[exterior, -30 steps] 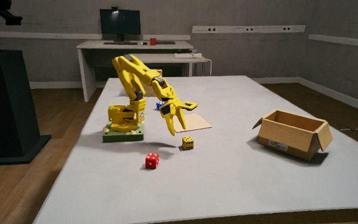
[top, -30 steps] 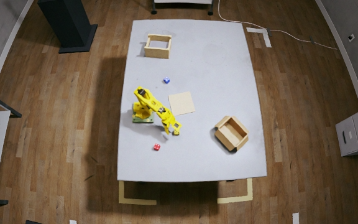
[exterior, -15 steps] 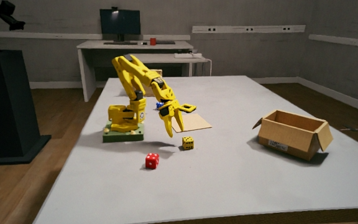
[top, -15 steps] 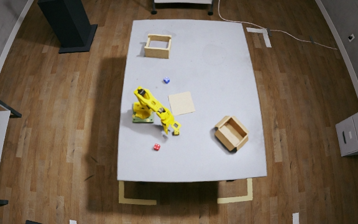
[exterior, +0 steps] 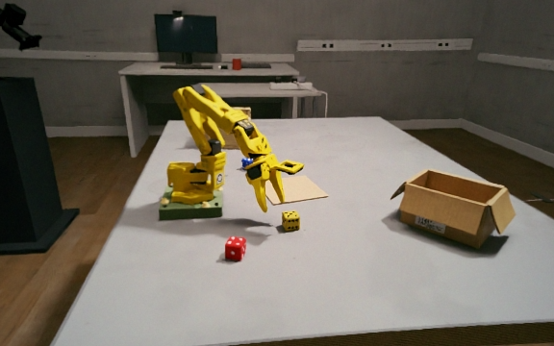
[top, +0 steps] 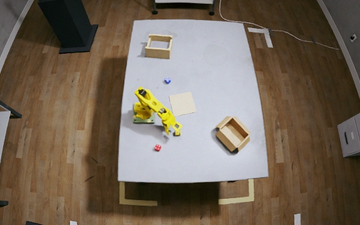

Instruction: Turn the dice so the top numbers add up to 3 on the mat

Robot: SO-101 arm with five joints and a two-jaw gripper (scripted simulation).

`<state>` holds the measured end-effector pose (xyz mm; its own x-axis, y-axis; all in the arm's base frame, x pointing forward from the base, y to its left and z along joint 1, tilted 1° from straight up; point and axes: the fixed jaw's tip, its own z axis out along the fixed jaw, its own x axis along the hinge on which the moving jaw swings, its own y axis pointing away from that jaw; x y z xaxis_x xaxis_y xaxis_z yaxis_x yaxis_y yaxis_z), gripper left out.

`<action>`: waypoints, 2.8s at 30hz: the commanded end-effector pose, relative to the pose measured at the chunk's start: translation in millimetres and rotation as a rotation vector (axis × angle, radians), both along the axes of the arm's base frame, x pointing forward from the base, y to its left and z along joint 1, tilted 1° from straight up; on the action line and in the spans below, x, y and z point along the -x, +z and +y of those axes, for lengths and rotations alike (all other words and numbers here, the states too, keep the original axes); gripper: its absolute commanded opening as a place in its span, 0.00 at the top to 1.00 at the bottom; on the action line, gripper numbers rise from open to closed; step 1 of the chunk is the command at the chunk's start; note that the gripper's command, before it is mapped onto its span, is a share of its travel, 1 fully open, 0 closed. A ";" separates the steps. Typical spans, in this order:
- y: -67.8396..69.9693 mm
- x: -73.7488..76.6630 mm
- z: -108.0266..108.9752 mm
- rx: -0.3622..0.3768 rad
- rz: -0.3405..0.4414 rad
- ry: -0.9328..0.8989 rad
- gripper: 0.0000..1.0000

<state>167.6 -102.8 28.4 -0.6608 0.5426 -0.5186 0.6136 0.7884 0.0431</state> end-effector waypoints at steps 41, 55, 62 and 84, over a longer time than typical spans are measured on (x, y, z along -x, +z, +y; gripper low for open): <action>-2.2 -1.7 10.3 -0.008 0.013 0.050 0.65; -1.8 -22.3 53.8 -0.003 0.015 0.305 0.65; -1.4 -31.7 101.4 0.002 0.016 0.556 0.65; -1.0 10.6 240.7 0.019 0.012 1.303 0.65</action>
<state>164.3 117.3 26.2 -0.7524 -0.4309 -0.4982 -0.5098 0.8599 0.0262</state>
